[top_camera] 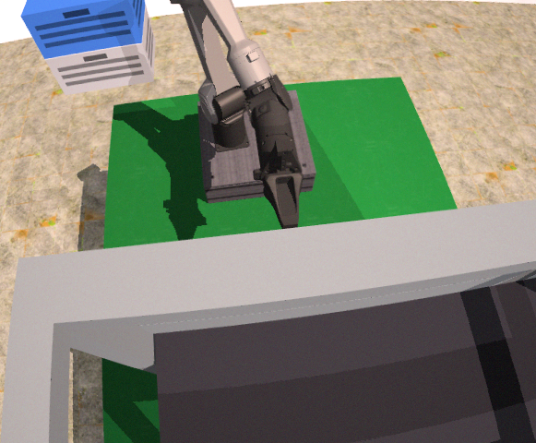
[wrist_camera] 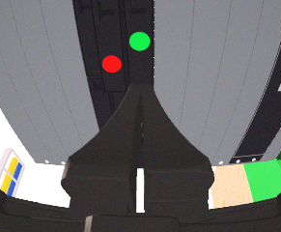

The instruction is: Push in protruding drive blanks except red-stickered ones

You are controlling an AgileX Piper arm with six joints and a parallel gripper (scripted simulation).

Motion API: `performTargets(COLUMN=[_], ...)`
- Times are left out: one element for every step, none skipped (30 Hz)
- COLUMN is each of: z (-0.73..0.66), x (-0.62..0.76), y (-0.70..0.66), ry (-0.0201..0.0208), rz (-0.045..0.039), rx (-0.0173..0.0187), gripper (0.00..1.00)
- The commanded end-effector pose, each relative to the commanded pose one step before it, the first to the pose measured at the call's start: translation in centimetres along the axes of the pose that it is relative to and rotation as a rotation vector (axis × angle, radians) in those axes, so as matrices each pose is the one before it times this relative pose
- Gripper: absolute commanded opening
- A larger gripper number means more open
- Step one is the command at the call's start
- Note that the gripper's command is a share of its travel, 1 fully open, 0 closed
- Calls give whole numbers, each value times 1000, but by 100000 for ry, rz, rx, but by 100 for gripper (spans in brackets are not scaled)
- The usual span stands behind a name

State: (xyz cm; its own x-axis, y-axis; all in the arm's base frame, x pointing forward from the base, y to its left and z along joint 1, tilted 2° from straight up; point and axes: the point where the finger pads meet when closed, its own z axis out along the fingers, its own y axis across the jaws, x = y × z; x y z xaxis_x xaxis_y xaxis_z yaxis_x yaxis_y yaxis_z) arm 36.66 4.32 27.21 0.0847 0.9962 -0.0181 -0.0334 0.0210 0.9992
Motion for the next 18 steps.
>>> performTargets(z=[90,0,0,20,122,282,480,0,0,676,820,905,918,836,686,499,303,131], x=[91,6,1,0,1,-1,0,0,0,1,-1,0,0,0,-1,0,1,-1], y=[20,0,0,0,1,-1,0,0,0,1,-1,0,0,0,-1,0,1,-1], ry=[-64,-1,0,0,0,0,0,0,0,0,0,0,0,0,0,0,0,0], rz=[-115,0,0,0,0,0,0,0,0,0,0,0,0,0,0,0,0,0], rx=[-48,1,0,0,-2,1,0,0,0,-1,2,0,0,0,1,0,0,0], gripper=[0,0,0,0,0,0,0,0,0,0,0,0,0,0,0,0,0,0])
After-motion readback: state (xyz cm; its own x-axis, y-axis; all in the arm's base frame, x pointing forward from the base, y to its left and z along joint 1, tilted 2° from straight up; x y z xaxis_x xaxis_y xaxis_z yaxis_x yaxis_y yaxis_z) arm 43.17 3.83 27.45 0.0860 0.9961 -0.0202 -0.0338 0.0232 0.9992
